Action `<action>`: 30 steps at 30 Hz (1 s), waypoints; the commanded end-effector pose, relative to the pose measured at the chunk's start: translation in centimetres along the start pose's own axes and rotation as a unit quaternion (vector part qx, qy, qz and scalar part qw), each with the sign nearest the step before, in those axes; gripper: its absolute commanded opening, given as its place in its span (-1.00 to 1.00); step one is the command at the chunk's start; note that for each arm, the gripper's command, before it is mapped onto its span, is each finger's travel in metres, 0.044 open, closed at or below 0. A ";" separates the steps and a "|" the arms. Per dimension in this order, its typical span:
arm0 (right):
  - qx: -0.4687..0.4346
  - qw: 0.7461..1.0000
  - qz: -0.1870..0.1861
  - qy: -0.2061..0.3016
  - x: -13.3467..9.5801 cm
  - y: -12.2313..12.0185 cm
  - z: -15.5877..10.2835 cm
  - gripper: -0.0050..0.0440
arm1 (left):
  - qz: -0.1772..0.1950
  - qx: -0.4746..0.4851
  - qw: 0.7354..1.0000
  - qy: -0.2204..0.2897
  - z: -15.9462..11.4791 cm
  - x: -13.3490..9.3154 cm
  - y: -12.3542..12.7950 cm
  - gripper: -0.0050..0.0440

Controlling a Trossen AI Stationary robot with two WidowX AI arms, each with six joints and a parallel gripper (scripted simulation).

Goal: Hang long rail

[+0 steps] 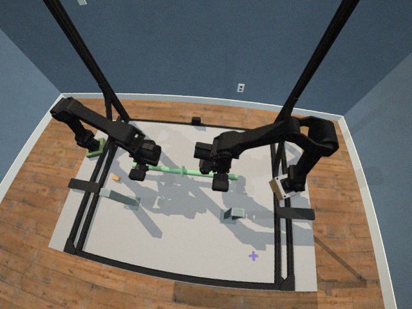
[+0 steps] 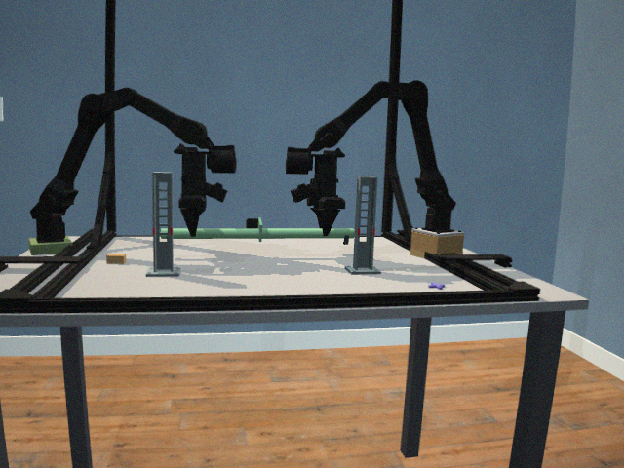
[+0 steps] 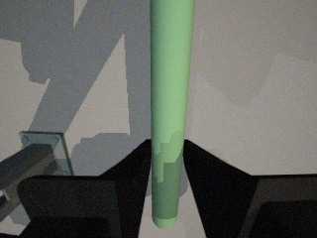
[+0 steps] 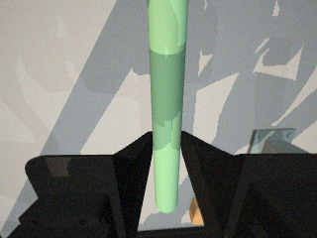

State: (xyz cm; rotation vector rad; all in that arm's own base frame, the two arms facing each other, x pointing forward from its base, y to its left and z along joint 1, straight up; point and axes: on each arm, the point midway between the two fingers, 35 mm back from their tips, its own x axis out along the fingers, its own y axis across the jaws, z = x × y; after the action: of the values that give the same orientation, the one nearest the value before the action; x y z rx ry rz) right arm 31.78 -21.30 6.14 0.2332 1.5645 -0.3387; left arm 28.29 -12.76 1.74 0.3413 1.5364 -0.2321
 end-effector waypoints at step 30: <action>0.001 0.988 -0.157 0.002 0.0 1.0 -0.2 -0.80 | 0.155 0.000 0.988 0.002 0.1 0.1 -1.0 -0.80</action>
State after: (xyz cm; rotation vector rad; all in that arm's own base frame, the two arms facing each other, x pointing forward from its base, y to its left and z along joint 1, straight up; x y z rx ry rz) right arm 32.01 -20.54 6.08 0.0233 1.5999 -0.5504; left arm 28.08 -13.50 1.65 0.5446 1.4721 -0.0225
